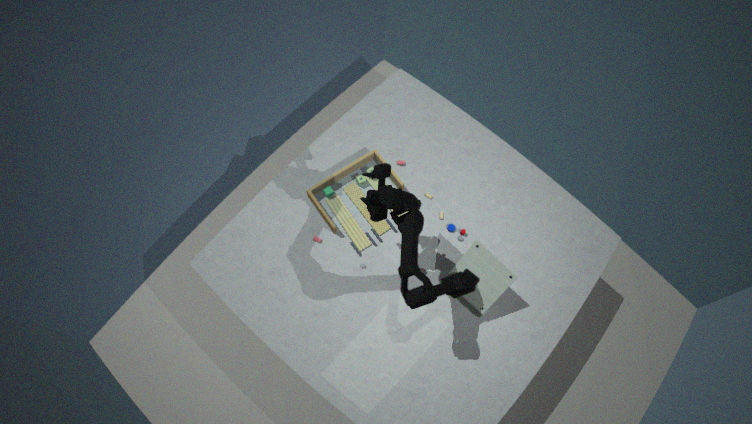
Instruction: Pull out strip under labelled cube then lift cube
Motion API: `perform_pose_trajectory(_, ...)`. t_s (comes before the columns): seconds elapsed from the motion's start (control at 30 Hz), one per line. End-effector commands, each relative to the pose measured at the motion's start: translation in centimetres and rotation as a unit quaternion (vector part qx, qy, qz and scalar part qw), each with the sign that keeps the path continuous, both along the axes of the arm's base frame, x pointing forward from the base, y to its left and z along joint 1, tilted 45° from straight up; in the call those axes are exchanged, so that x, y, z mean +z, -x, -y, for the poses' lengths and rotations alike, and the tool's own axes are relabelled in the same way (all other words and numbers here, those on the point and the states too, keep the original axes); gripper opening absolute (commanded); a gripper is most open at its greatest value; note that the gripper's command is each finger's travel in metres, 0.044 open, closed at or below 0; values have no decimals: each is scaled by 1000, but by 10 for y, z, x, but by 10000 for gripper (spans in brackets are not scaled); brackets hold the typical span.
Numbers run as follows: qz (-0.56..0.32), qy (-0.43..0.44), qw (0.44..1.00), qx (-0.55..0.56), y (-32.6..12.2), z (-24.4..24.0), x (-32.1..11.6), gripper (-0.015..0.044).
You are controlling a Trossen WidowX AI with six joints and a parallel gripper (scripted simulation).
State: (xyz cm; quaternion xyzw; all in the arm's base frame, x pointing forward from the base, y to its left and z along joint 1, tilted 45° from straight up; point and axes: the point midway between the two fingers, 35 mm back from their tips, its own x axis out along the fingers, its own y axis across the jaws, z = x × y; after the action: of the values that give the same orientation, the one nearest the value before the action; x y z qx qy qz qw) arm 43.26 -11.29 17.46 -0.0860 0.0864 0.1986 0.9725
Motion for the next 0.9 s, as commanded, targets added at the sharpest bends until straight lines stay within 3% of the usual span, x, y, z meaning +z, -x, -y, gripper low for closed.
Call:
perform_pose_trajectory(0.0,-135,-199,969,-54,62,-6,-38,400)
perform_pose_trajectory(0.17,-239,-373,889,-115,116,-18,-70,400)
perform_pose_trajectory(0.53,-247,-388,880,-120,120,-19,-72,400)
perform_pose_trajectory(0.87,-404,-363,832,-118,73,-7,-117,138)
